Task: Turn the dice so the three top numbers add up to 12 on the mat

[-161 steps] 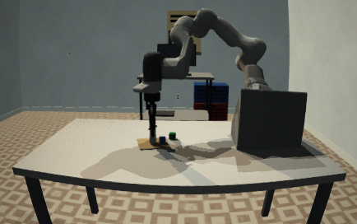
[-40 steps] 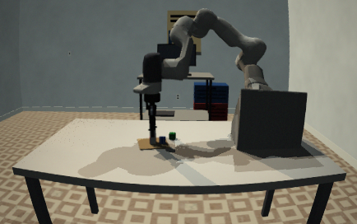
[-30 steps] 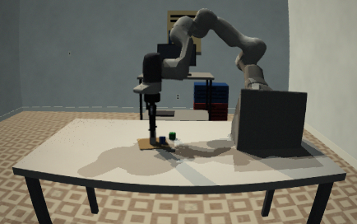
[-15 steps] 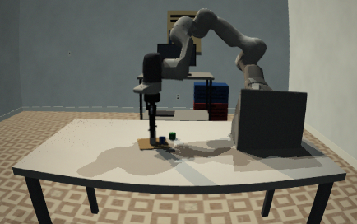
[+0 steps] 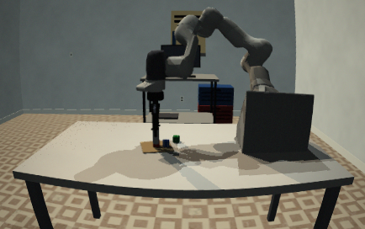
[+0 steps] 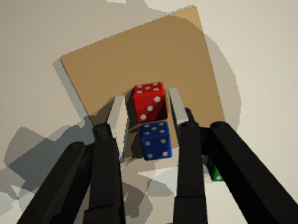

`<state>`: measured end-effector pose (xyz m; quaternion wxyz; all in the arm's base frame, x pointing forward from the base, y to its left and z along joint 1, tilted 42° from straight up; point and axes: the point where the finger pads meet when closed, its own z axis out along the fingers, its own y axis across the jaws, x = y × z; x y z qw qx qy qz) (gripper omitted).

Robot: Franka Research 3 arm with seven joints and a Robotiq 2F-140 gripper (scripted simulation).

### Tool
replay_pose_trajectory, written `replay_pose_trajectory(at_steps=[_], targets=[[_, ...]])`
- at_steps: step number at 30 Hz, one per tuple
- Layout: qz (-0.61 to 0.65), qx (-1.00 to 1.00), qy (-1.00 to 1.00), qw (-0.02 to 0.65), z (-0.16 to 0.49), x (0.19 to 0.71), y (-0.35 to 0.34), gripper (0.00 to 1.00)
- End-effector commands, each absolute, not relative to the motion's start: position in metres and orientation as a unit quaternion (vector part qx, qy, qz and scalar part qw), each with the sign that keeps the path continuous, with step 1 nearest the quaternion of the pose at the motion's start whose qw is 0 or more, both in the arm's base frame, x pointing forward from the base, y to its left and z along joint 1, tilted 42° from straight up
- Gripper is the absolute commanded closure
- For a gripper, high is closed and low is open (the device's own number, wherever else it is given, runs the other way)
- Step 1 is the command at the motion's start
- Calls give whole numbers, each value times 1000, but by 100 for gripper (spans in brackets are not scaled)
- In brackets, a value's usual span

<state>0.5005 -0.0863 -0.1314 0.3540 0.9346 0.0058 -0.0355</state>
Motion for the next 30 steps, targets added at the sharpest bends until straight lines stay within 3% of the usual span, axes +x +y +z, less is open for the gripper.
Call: replay_pose_trajectory(at_steps=[1,19,20,30], targets=[[-37,934,7,356,-117,501,-74,72],[-37,934,7,356,-78,505,-39,72],[-37,934,7,356,-78,505,-39,0],[-37,934,7,356,-78,505,-39,0]])
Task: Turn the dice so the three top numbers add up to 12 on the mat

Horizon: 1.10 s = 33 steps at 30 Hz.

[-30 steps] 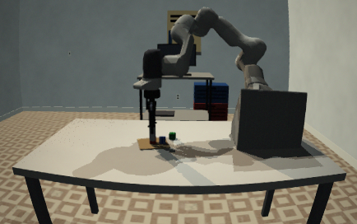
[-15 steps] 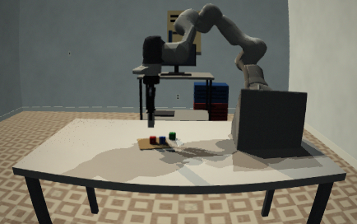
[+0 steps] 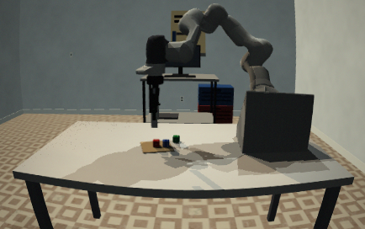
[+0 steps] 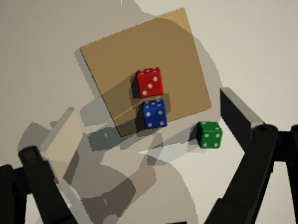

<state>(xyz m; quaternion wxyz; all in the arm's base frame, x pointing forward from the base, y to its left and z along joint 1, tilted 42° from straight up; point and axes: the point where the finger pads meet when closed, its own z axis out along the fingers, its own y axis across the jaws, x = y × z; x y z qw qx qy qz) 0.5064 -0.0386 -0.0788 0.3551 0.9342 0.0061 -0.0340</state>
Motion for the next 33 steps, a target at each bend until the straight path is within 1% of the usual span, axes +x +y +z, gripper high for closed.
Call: replay_pose_trajectory(at_steps=[1,13,15,19,22,23,33], targets=[[-37,934,7,356,-78,505,-39,0],[-33,934,3,356,-76,503,-42,0],[-25,933,-15,360,-62,486,-56,0],[-7,931,-69,360,-32,428,-91,0],[-4,930,-80,358,-27,414,-97,0],[-4,930,-80,358,-27,414,-97,72],[-4,930,-80,358,-27,414,-97,72]])
